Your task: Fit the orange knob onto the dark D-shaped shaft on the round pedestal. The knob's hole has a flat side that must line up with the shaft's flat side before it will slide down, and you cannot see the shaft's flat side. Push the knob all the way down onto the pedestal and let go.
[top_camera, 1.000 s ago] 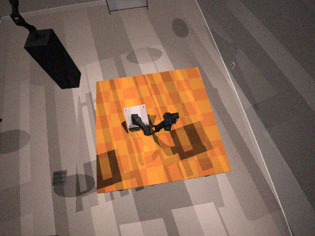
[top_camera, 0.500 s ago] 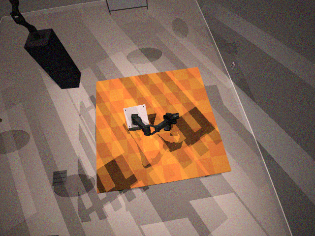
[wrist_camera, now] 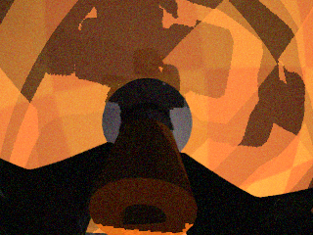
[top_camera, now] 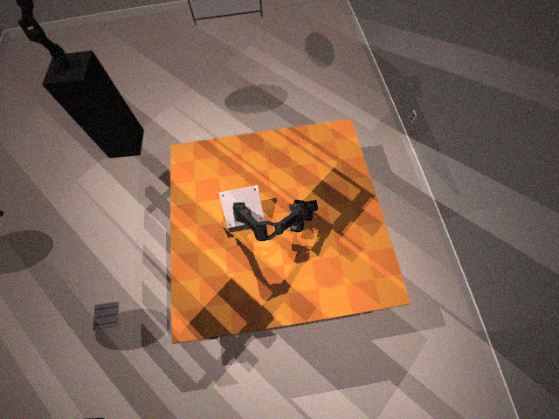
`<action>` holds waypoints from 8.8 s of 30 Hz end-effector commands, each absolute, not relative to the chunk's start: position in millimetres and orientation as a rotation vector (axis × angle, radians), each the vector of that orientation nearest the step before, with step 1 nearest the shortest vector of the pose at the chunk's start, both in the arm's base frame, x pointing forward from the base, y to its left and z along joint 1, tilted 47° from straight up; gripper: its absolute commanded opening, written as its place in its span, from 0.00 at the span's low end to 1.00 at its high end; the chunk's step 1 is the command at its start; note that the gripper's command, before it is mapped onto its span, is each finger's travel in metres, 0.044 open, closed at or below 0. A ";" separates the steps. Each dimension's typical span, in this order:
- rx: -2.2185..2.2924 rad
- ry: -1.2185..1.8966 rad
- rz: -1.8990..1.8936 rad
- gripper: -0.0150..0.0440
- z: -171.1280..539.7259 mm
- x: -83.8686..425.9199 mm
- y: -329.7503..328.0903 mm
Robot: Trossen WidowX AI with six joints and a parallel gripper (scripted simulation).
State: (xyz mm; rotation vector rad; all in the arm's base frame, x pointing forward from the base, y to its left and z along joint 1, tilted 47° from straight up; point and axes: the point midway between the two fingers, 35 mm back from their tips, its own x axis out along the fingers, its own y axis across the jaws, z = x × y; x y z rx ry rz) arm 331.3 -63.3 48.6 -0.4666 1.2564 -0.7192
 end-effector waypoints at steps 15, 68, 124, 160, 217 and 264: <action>-0.457 1.251 -0.728 0.25 53.5 331.1 -61.9; -0.121 1.066 -0.957 0.25 51.3 331.6 -62.9; 0.052 0.959 -1.063 0.25 50.0 332.3 -62.2; 0.224 0.845 -1.160 0.25 51.0 331.4 -62.5; 0.396 0.723 -1.249 0.25 49.8 332.9 -61.9; 0.567 0.594 -1.329 0.25 48.2 333.2 -63.6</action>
